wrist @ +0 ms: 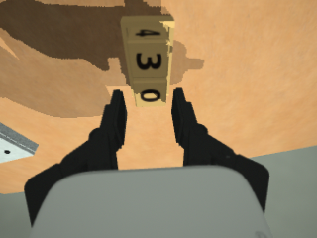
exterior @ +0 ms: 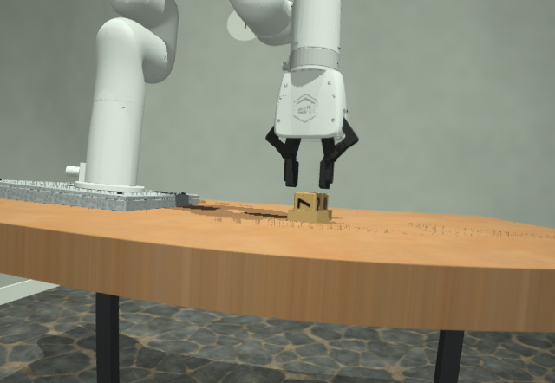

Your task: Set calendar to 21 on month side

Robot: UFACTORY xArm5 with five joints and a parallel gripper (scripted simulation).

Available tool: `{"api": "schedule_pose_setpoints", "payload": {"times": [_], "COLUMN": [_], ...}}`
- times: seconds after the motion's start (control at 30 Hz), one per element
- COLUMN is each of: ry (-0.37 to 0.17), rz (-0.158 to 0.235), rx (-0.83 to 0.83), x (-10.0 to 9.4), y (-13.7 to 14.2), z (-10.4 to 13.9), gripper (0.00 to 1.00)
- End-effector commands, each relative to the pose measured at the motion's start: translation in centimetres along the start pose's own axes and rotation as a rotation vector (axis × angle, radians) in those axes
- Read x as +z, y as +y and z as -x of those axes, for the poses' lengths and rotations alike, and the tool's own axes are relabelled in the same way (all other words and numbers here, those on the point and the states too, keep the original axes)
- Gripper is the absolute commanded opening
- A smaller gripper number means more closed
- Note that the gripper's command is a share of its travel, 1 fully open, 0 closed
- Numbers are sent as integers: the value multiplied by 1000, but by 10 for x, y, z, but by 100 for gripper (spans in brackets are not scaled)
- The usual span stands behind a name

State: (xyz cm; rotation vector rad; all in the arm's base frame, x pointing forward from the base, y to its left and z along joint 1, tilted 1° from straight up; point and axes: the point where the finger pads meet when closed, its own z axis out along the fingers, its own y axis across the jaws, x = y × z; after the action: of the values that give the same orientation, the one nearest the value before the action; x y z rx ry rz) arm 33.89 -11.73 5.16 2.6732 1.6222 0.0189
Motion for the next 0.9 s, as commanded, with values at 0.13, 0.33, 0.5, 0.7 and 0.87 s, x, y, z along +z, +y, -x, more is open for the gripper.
{"api": "schedule_pose_setpoints", "payload": {"times": [0.13,0.33,0.5,0.7,0.87], "ry": [0,0,0,0,1], "rz": [3,3,3,3,3], "rx": [0,0,0,0,0], "x": [-1,-1,-1,1,8], "y": [1,1,1,1,1], "z": [0,0,0,0,-1], "gripper": [49,49,49,49,49]}}
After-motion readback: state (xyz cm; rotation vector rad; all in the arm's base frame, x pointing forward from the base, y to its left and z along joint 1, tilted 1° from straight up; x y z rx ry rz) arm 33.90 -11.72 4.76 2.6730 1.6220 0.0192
